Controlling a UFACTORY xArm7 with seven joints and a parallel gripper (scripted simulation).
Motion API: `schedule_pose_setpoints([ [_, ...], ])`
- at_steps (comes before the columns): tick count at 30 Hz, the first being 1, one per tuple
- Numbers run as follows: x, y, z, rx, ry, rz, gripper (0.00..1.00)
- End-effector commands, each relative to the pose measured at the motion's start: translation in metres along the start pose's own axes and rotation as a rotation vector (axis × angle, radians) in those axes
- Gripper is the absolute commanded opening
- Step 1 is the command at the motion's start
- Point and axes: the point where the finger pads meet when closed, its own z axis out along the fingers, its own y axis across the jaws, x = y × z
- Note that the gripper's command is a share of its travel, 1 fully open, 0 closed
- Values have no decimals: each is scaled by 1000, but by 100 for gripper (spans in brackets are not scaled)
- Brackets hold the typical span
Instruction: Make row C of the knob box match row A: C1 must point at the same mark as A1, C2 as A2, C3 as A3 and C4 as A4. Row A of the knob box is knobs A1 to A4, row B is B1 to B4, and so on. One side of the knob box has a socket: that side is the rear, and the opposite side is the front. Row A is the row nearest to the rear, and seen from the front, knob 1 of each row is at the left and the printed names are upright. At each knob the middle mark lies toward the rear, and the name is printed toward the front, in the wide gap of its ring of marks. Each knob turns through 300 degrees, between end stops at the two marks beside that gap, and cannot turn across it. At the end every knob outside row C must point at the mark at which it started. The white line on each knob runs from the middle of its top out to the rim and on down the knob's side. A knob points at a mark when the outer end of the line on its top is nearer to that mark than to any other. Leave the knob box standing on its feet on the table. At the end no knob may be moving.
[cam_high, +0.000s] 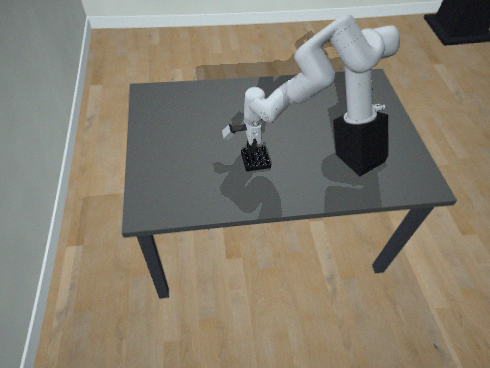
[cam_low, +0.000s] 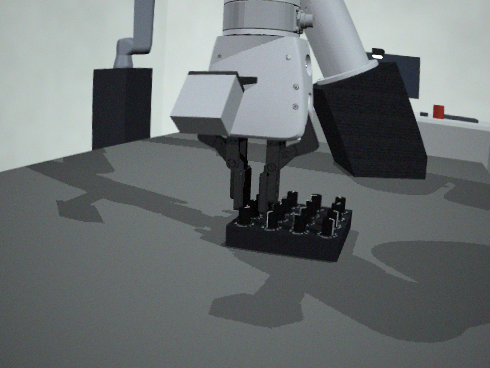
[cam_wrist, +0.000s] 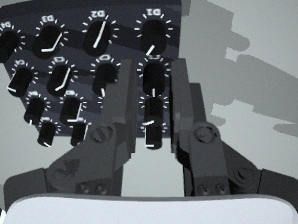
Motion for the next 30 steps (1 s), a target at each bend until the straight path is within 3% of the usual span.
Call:
schedule_pose_setpoints([
  [1,1,0,-1,1,3,0,19],
  [13,1,0,-1,1,3,0,19],
  [14,1,0,-1,1,3,0,8],
  [30,1,0,-1,1,3,0,8],
])
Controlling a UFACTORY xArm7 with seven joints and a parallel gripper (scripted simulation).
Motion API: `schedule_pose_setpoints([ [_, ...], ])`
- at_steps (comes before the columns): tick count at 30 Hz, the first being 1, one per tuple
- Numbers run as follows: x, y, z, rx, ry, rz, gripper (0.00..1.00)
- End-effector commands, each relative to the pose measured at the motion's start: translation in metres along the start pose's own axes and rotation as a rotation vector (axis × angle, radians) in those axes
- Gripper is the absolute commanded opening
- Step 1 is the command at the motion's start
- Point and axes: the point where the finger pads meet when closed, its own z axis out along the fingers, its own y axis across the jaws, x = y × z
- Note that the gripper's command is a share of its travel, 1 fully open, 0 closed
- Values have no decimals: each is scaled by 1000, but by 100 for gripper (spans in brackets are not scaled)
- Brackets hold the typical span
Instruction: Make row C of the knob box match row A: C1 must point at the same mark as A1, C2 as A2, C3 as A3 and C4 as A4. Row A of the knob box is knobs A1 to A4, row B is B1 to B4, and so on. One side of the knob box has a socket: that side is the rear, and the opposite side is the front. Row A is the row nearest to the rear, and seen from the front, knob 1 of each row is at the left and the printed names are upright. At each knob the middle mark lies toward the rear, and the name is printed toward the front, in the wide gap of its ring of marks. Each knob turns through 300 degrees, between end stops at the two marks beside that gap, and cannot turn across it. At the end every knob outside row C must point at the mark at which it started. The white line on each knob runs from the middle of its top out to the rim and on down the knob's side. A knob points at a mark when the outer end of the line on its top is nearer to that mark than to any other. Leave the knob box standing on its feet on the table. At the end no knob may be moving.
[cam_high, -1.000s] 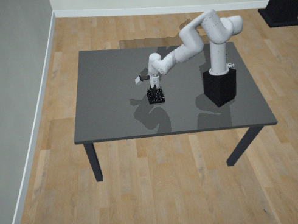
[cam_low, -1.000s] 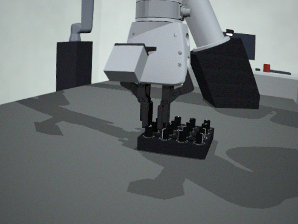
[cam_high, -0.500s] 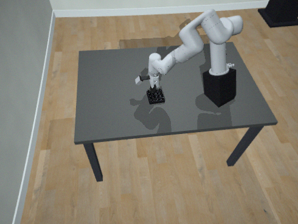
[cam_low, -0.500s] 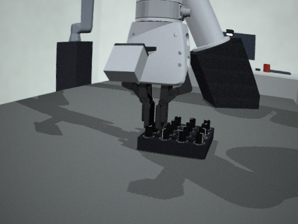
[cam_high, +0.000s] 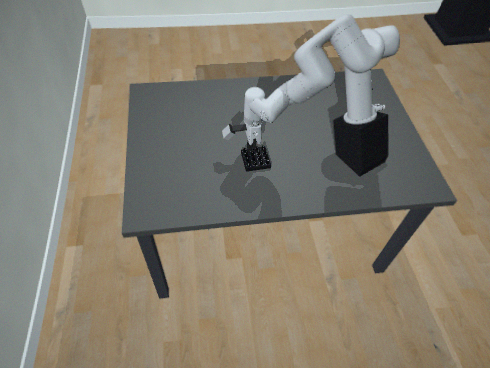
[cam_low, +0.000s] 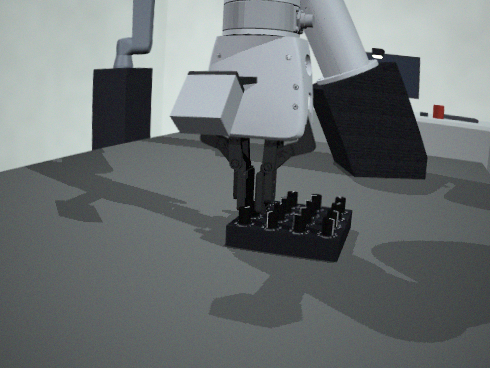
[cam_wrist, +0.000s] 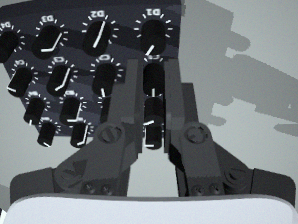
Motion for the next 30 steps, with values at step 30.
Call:
schedule_pose_setpoints([
  [30,1,0,-1,1,3,27,8],
])
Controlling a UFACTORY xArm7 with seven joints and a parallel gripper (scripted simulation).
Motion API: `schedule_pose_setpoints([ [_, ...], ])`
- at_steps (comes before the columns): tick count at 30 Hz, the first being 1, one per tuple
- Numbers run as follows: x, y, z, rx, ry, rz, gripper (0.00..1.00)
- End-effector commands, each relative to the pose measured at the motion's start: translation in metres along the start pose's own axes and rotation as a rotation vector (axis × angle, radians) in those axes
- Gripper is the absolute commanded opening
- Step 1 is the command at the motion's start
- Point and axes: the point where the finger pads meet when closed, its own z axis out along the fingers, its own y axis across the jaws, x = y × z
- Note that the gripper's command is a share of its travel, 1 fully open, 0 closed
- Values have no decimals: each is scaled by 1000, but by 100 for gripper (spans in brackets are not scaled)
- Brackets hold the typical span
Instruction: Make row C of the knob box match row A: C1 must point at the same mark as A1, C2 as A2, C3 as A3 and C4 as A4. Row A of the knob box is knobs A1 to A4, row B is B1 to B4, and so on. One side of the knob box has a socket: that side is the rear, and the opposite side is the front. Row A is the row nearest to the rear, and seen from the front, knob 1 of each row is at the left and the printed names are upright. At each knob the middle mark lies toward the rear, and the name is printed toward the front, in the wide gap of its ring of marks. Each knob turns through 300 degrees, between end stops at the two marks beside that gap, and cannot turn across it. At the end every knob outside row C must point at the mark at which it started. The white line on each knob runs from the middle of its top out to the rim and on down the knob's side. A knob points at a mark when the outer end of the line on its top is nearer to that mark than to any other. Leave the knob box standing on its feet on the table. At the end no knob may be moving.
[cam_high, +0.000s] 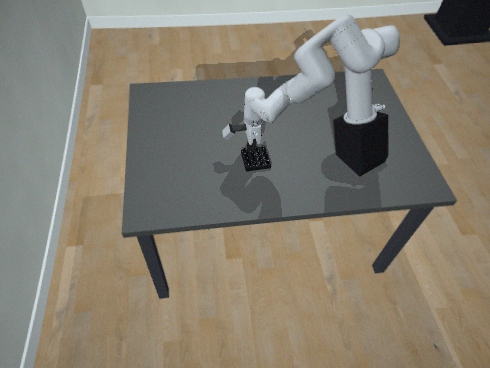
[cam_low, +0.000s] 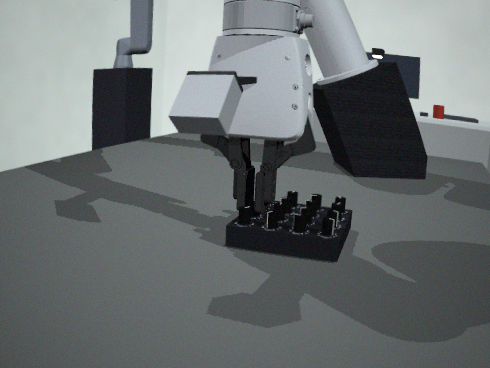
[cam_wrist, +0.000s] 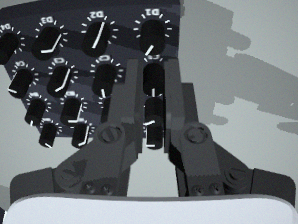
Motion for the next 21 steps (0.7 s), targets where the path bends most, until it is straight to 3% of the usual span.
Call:
schedule_pose_setpoints([
  [1,1,0,-1,1,3,20,8],
  [21,1,0,-1,1,3,249,8],
])
